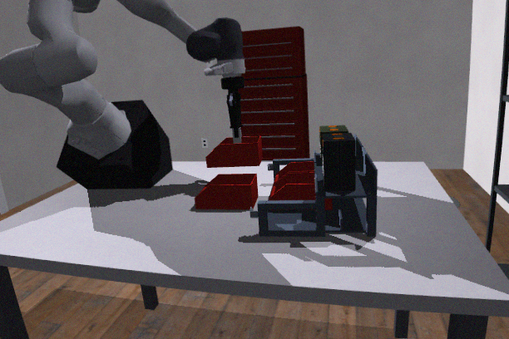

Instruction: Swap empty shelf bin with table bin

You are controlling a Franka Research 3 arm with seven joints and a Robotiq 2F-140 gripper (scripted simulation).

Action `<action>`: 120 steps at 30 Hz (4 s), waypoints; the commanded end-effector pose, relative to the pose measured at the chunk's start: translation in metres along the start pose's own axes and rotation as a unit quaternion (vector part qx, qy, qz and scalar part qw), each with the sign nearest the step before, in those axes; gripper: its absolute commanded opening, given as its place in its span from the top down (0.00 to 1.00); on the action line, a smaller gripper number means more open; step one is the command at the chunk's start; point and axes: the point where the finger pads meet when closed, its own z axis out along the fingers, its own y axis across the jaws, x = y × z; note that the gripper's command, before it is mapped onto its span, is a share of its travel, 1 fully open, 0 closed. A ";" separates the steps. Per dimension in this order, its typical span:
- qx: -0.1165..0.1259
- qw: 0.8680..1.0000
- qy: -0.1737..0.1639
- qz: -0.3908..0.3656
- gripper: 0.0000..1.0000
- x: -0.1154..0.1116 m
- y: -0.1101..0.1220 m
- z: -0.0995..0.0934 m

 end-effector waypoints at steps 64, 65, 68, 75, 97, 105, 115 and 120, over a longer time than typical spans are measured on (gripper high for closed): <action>-0.001 1.000 0.002 0.014 1.00 0.003 0.005 0.078; -0.001 1.000 0.002 0.014 1.00 0.003 0.005 0.078; -0.001 1.000 0.002 0.014 1.00 0.003 0.005 0.078; -0.001 1.000 0.002 0.014 1.00 0.003 0.005 0.078; -0.001 1.000 0.002 0.014 1.00 0.001 0.005 0.078; -0.001 1.000 0.002 0.014 1.00 0.001 0.005 0.079; -0.001 1.000 0.002 0.014 1.00 0.000 0.004 0.083; -0.001 1.000 0.002 0.014 1.00 0.000 0.003 0.085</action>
